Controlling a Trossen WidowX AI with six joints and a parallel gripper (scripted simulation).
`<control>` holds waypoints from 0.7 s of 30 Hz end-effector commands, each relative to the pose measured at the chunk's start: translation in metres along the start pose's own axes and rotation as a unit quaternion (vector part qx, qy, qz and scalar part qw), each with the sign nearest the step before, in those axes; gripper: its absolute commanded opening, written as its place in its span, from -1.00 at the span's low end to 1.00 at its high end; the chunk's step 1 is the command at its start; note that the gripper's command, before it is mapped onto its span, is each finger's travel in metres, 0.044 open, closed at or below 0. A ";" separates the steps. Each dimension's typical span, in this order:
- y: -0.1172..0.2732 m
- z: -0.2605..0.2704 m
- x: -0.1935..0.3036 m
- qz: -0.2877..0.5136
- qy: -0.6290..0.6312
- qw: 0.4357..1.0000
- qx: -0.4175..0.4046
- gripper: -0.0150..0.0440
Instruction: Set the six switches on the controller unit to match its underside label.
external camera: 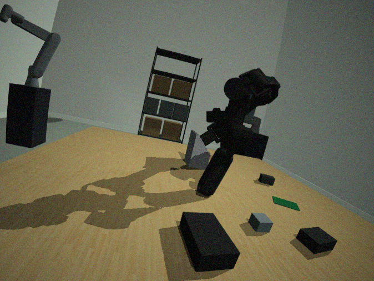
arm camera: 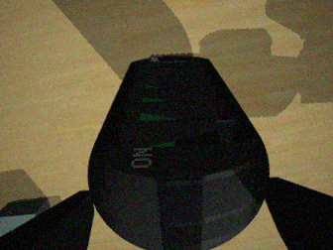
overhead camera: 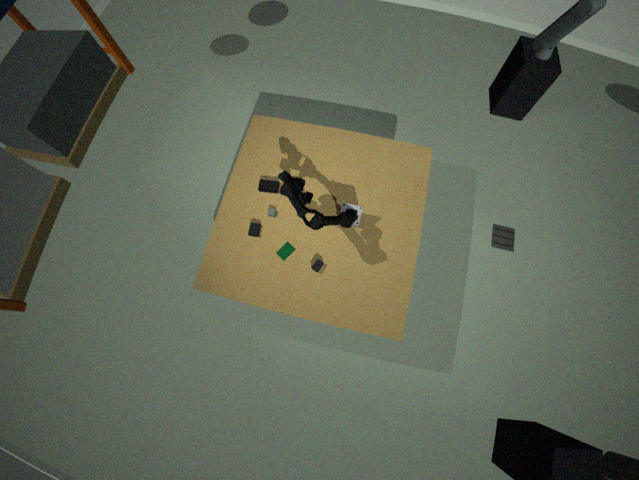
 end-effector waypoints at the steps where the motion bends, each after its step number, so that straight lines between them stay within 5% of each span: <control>1: -0.006 -0.001 0.005 0.005 -0.003 1.000 0.006 0.65; 21: -0.009 0.000 0.021 0.006 -0.003 1.000 0.006 0.65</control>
Point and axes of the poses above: the point midway between the two fingers, 35 mm back from their tips, its own y axis back along the fingers, its own z axis across the jaws, x = y × z, the point moved 7 cm from there along y, back along the fingers, and after that the axes turned 2 degrees about y, right-handed, at the moved point
